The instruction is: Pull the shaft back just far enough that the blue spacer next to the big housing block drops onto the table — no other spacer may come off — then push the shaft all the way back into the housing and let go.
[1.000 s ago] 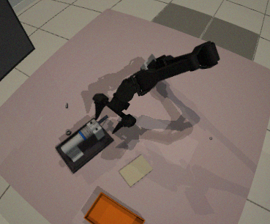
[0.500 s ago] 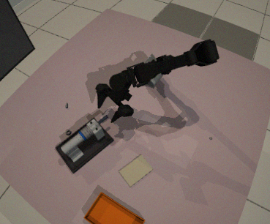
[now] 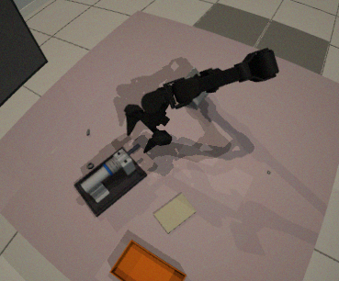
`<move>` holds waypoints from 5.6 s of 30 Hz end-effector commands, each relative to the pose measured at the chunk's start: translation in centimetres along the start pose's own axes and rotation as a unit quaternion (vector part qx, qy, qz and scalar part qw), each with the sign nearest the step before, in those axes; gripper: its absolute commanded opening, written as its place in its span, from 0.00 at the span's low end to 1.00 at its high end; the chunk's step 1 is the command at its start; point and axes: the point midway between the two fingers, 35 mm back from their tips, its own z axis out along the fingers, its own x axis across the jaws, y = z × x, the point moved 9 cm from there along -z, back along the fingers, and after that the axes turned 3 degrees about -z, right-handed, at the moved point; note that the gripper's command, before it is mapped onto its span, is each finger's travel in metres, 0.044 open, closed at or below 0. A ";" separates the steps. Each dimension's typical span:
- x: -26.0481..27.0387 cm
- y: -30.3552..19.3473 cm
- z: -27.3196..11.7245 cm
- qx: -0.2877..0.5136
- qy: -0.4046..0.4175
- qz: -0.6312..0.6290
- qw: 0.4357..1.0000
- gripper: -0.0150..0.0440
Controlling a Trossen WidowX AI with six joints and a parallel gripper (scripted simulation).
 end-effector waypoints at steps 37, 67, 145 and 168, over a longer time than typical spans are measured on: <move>0.0 0.4 0.1 -0.001 -0.002 -0.003 1.000 1.00; -0.1 0.6 3.7 -0.001 -0.003 -0.003 1.000 1.00; -0.2 1.2 4.9 -0.001 -0.003 -0.002 1.000 0.25; -0.2 1.8 4.3 -0.001 -0.003 -0.002 1.000 0.25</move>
